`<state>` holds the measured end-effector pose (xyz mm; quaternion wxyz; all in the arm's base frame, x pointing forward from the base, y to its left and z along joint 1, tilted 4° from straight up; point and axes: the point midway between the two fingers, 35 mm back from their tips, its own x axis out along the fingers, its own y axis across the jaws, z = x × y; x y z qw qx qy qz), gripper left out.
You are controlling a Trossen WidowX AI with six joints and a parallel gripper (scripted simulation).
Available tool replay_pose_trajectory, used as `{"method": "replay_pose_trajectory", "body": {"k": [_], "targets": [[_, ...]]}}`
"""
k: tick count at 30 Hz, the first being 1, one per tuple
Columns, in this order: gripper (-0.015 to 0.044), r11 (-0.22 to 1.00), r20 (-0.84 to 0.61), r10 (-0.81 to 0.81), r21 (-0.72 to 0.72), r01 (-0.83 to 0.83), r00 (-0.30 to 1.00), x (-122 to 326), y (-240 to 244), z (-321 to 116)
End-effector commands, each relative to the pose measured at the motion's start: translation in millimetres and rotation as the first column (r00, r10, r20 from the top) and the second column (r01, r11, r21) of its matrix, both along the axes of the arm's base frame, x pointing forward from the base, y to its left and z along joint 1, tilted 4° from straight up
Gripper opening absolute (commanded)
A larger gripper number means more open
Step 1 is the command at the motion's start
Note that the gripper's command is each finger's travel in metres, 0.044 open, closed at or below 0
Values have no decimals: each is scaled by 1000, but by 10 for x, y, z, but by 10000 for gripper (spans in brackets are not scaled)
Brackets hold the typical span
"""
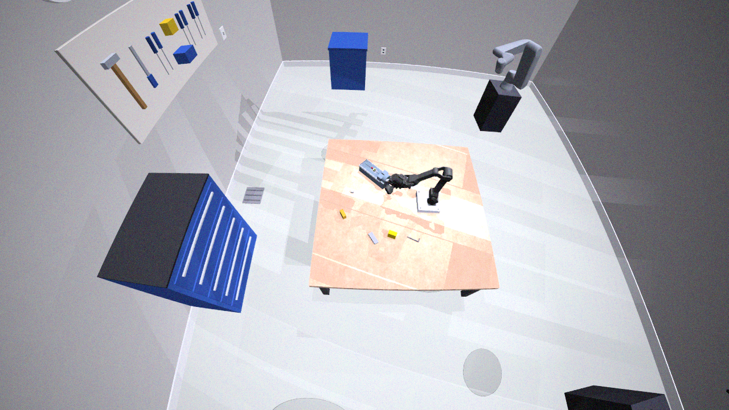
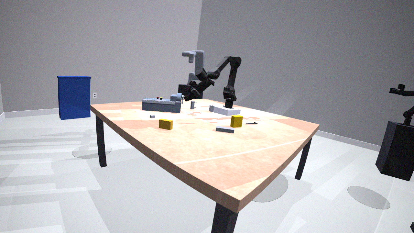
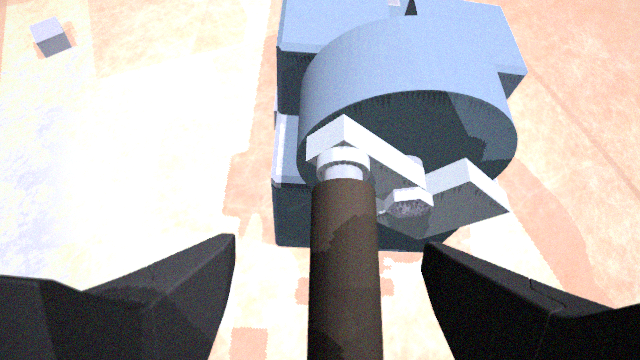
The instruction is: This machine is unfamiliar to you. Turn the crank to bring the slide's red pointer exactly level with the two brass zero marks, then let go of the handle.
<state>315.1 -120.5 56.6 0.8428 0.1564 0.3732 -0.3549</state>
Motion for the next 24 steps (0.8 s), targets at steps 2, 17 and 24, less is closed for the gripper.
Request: {"method": "replay_pose_trajectory", "body": {"k": [2,17,24], "targets": [[177,1000,4,-5,-1,5,1000,2,-4,2],[0,1000,4,-5,-1,5,1000,-3,-2,-1],[0,1000,4,-5,-1,5,1000,-17,-17,26]]}}
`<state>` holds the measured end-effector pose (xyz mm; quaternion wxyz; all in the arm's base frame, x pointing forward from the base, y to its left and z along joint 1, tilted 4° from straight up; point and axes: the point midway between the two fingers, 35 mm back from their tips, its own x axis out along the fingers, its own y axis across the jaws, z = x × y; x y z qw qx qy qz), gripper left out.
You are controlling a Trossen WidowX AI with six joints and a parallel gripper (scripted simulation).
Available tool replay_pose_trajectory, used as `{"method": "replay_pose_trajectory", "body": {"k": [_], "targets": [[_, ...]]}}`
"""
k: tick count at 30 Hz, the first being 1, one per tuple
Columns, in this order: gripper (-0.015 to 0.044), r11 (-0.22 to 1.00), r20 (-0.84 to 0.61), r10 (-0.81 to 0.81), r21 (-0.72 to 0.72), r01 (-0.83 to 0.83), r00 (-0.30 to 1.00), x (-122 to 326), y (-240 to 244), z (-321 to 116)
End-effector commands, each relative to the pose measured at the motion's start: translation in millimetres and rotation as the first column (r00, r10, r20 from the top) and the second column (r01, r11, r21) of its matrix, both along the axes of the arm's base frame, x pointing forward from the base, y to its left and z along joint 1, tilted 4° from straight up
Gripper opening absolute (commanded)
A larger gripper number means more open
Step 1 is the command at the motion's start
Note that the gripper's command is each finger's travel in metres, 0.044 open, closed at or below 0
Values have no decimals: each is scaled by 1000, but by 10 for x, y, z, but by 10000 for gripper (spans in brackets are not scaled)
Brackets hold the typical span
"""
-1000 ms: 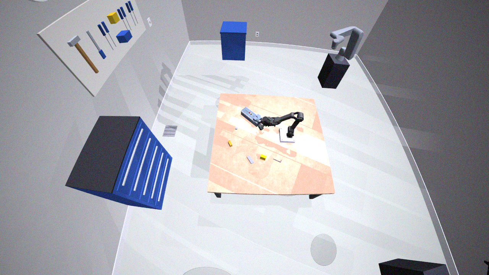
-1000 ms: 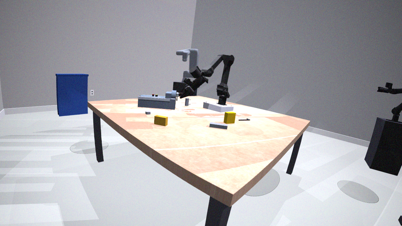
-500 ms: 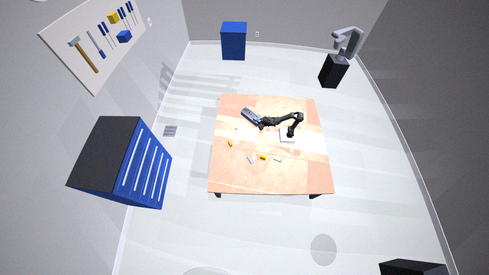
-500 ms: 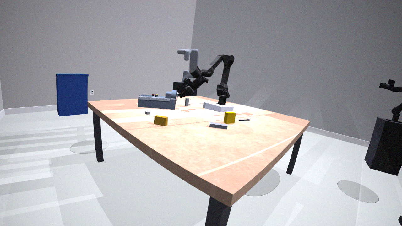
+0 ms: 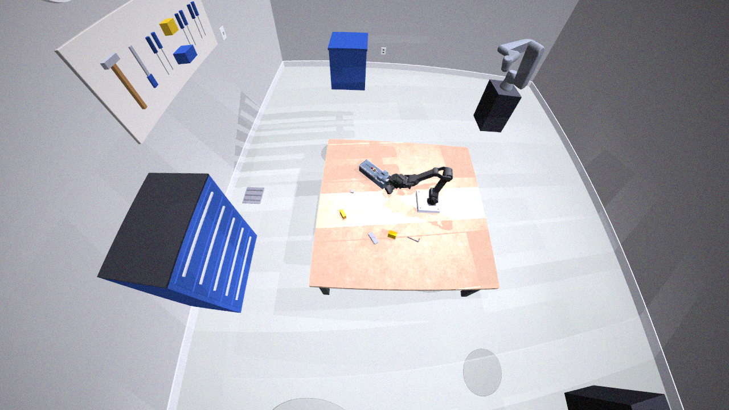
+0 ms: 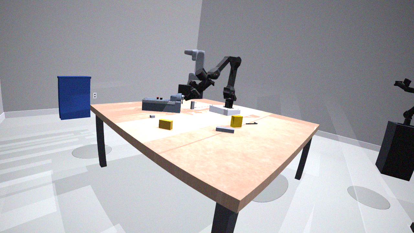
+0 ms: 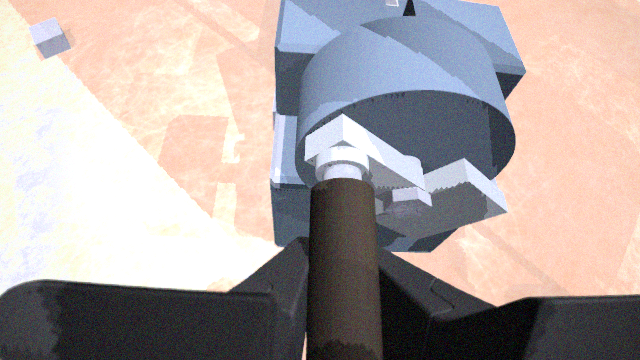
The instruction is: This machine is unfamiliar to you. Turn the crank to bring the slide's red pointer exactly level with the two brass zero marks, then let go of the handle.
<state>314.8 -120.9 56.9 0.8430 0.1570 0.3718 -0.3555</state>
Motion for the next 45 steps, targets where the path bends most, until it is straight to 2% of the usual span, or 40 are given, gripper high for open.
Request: {"method": "replay_pose_trajectory", "body": {"k": [1,45], "targets": [[0,1000,1,-4,-1,4,1000,-16,-17,30],[0,1000,-1,-4,-3,4,1000,-273,-266,86]]}}
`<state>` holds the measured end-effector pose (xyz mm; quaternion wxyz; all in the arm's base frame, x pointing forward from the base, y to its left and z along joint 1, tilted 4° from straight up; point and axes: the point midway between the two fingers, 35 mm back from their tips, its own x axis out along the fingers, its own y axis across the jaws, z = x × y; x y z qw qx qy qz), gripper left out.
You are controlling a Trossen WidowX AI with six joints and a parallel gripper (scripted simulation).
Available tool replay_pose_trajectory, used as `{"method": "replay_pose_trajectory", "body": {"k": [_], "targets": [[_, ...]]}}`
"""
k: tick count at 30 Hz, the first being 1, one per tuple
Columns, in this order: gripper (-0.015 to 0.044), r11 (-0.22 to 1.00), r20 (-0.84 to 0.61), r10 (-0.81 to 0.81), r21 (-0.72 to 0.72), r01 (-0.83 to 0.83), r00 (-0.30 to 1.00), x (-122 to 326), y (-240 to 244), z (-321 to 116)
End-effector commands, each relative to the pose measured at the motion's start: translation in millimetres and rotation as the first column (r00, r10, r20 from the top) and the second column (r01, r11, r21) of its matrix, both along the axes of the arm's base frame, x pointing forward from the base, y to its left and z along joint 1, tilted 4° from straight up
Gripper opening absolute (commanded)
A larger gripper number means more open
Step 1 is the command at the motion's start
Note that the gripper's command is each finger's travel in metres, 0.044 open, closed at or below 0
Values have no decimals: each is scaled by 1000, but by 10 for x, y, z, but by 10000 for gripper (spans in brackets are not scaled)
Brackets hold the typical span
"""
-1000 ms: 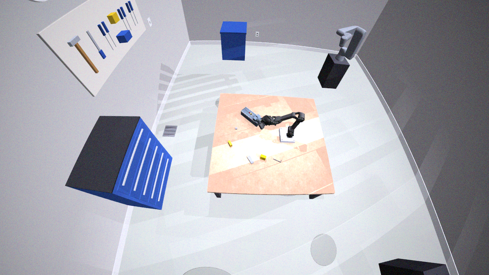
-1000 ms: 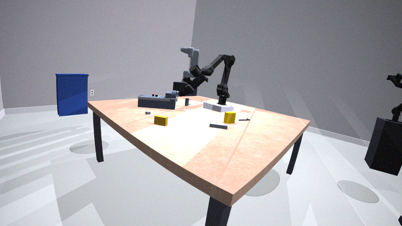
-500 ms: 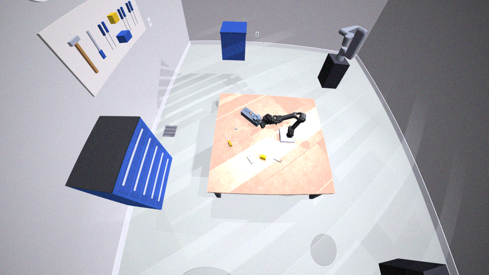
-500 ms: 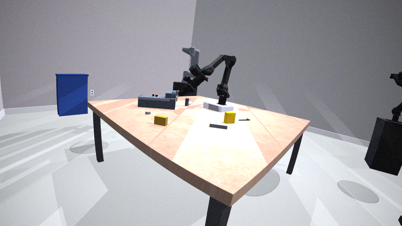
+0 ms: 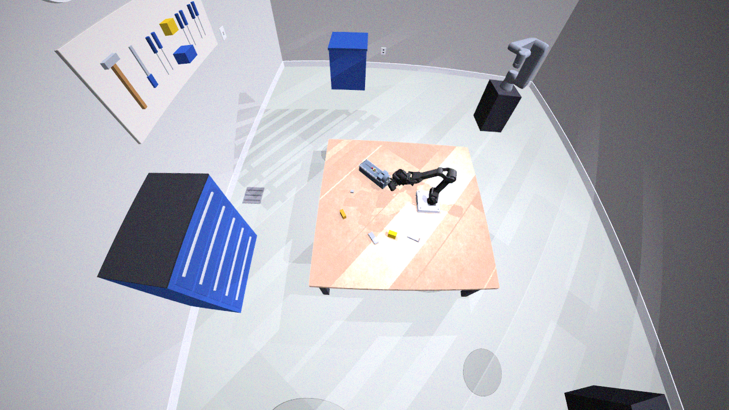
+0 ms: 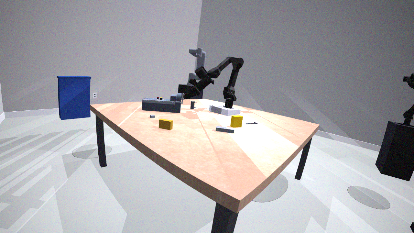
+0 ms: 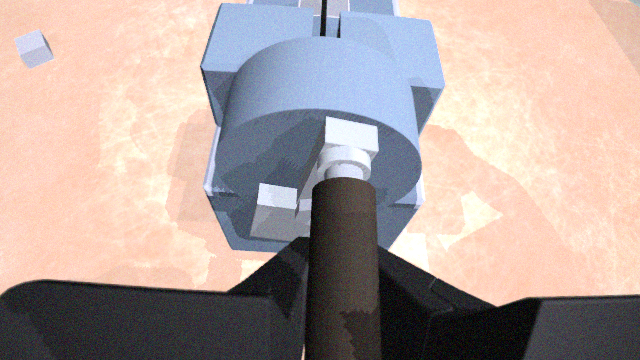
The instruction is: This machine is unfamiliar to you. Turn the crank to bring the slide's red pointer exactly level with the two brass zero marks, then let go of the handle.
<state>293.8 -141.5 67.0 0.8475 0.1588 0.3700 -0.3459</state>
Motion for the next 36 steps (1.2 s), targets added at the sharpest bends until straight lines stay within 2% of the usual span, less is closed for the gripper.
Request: {"method": "replay_pose_trajectory", "body": {"k": [1,36], "targets": [[0,1000,-11,-21,-11,21,1000,-65,-62,-18],[0,1000,-12,-21,-11,21,1000,-159,-149,-153]]}}
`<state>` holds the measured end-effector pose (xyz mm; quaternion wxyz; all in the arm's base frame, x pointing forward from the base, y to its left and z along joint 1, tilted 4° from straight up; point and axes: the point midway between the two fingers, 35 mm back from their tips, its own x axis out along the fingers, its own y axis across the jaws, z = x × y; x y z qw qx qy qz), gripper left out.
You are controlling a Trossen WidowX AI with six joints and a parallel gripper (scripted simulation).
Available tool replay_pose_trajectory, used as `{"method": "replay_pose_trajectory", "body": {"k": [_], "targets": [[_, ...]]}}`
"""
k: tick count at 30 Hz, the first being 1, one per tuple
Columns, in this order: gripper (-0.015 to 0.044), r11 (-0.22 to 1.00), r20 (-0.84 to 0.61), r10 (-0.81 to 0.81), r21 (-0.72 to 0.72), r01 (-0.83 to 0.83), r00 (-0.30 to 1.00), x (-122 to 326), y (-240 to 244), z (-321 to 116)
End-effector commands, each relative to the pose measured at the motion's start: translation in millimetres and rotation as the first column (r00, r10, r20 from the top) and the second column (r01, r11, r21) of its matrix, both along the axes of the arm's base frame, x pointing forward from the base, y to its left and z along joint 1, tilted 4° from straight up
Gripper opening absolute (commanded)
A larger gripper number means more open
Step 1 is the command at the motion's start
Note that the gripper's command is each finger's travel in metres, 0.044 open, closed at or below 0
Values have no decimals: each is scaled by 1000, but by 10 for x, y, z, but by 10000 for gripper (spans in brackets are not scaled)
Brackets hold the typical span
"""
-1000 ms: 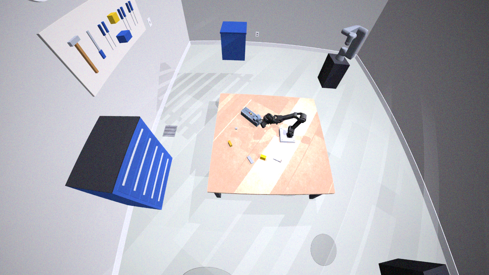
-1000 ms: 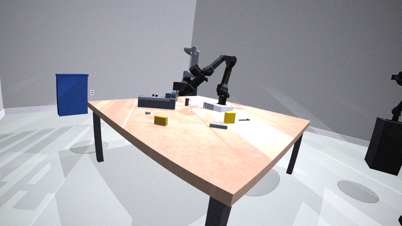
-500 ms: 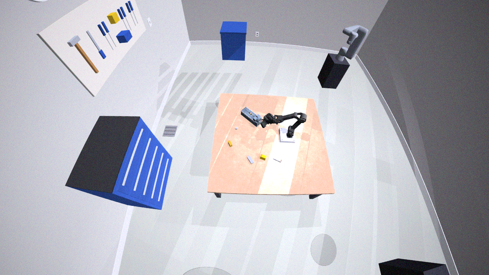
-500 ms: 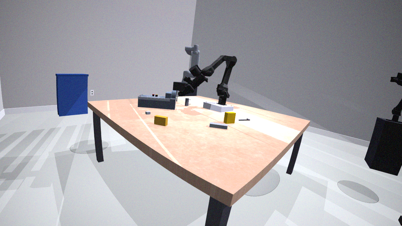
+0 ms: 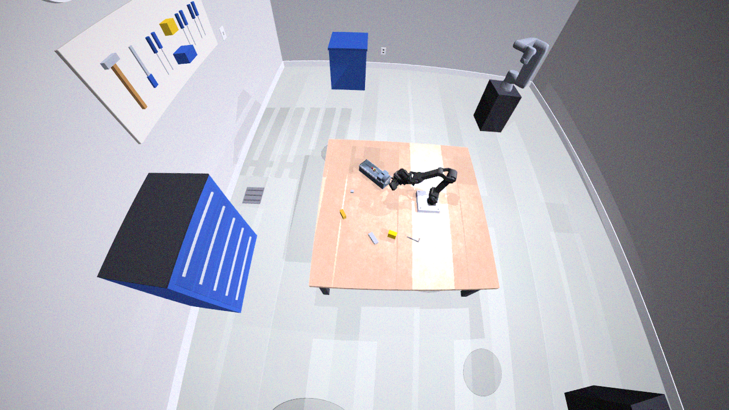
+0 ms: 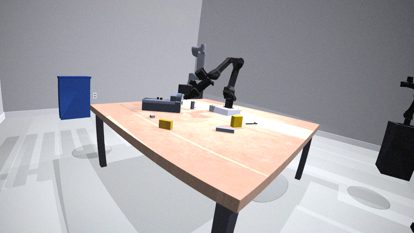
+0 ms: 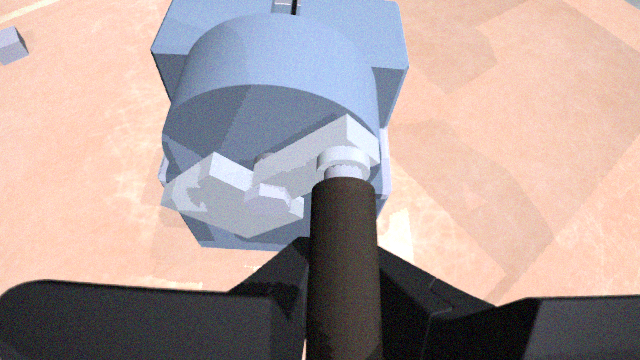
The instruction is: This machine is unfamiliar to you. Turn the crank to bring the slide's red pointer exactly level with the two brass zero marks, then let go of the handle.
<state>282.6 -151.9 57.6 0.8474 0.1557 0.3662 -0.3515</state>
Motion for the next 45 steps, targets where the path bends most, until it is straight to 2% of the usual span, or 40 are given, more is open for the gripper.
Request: {"method": "replay_pose_trajectory", "body": {"k": [1,24,45], "targets": [[0,1000,-14,-13,1,13,1000,-49,-47,-66],[0,1000,-15,-13,1,13,1000,-69,-52,-334],[0,1000,-14,-13,2,13,1000,121,148,-539]]}}
